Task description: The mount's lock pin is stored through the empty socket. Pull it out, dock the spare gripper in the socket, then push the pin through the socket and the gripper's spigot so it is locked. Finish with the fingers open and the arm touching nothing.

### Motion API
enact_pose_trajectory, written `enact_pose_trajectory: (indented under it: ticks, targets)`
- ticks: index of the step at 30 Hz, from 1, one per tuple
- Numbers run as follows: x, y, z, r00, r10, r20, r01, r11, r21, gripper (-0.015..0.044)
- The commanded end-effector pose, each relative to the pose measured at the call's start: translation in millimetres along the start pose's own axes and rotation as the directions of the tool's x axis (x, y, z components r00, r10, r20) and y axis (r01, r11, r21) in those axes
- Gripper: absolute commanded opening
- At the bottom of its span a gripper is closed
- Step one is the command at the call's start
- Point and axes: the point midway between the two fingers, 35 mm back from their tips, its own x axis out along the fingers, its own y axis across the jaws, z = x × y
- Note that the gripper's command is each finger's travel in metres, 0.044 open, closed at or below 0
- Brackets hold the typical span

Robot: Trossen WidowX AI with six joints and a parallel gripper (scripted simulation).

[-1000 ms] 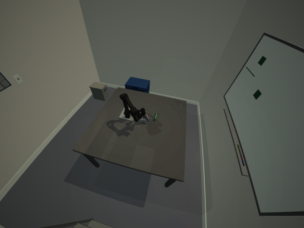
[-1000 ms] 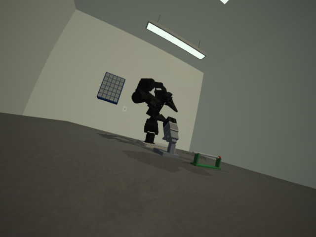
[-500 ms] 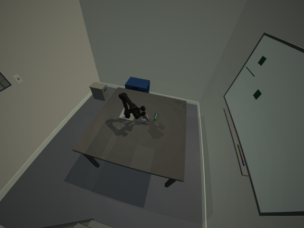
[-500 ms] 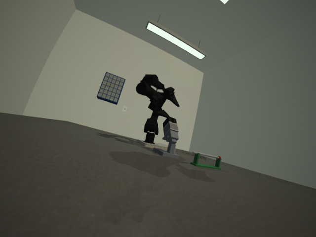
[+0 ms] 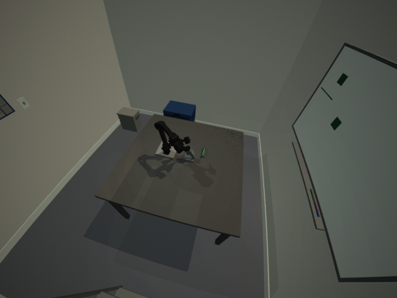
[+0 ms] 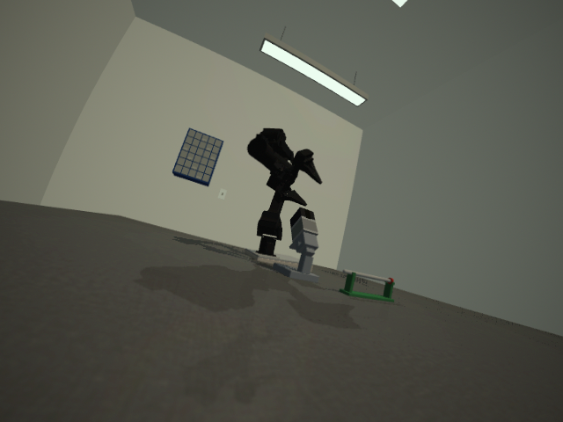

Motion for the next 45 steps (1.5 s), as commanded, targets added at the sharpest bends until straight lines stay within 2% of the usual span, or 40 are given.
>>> enact_pose_trajectory:
  ticks: [1,9,18,21,23,25,28,31,34,37,40,43,45]
  targets:
    - [4.7,-1.7,-1.9,1.0,-0.012,0.003,0.012,1.0,-0.001,0.0387]
    - [48.6,-7.5,-40.6,0.999,-0.03,0.025,0.03,1.0,-0.005,0.018]
    - [71.4,-5.6,-73.8,0.999,-0.038,0.024,0.039,0.999,-0.022,0.018]
    - [76.4,8.9,-65.7,0.99,-0.102,0.097,0.121,0.969,-0.215,0.018]
    - [82.1,20.7,-58.0,0.974,-0.159,0.161,0.209,0.904,-0.374,0.018]
    - [88.8,31.6,-49.7,0.95,-0.217,0.224,0.304,0.799,-0.518,0.018]
    - [100.3,46.6,-36.9,0.901,-0.299,0.314,0.433,0.573,-0.696,0.018]
    - [112.6,60.0,-24.2,0.839,-0.371,0.398,0.509,0.278,-0.815,0.018]
    - [126.8,71.4,-11.1,0.763,-0.435,0.479,0.51,-0.052,-0.859,0.018]
    - [142.4,80.8,2.1,0.674,-0.486,0.556,0.416,-0.373,-0.83,0.018]
    - [159.5,88.1,15.1,0.575,-0.523,0.63,0.226,-0.638,-0.736,0.018]
    - [177.5,93.2,27.7,0.468,-0.542,0.698,-0.037,-0.801,-0.598,0.018]
    - [185.9,94.7,33.1,0.419,-0.544,0.726,-0.17,-0.833,-0.526,0.018]
